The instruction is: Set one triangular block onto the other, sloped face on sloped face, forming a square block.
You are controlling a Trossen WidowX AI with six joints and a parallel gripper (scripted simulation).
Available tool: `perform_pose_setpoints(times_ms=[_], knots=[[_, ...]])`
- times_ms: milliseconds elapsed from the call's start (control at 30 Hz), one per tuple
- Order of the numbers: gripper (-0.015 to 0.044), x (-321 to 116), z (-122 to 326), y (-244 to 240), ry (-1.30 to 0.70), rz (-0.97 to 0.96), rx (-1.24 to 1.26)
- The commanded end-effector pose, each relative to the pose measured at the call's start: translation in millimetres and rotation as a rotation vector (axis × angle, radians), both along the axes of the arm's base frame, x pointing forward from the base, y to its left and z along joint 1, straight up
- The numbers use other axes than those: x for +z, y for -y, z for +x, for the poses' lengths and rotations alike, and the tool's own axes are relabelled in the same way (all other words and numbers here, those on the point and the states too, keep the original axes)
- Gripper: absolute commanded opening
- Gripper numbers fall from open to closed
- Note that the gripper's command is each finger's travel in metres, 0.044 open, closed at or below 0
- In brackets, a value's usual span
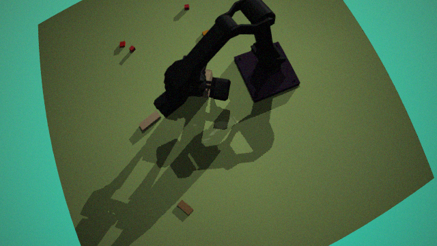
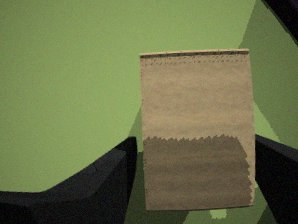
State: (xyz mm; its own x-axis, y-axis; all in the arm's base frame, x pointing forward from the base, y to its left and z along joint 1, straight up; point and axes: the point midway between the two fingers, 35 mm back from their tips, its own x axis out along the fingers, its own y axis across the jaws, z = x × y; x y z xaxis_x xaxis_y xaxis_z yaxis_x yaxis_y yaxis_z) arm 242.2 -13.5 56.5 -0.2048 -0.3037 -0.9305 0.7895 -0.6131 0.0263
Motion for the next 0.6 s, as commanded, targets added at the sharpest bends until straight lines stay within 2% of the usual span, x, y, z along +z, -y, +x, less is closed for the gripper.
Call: perform_pose_setpoints(times_ms=[0,67,300,567], knots=[[0.0394,0,0,0,-0.001,0.001,0.0],[0.044,0,0,0,-0.001,0.001,0.0],[0.044,2,1,-1,0.0,0.001,0.0],[0.044,85,21,-28,0.035,0.011,0.013]])
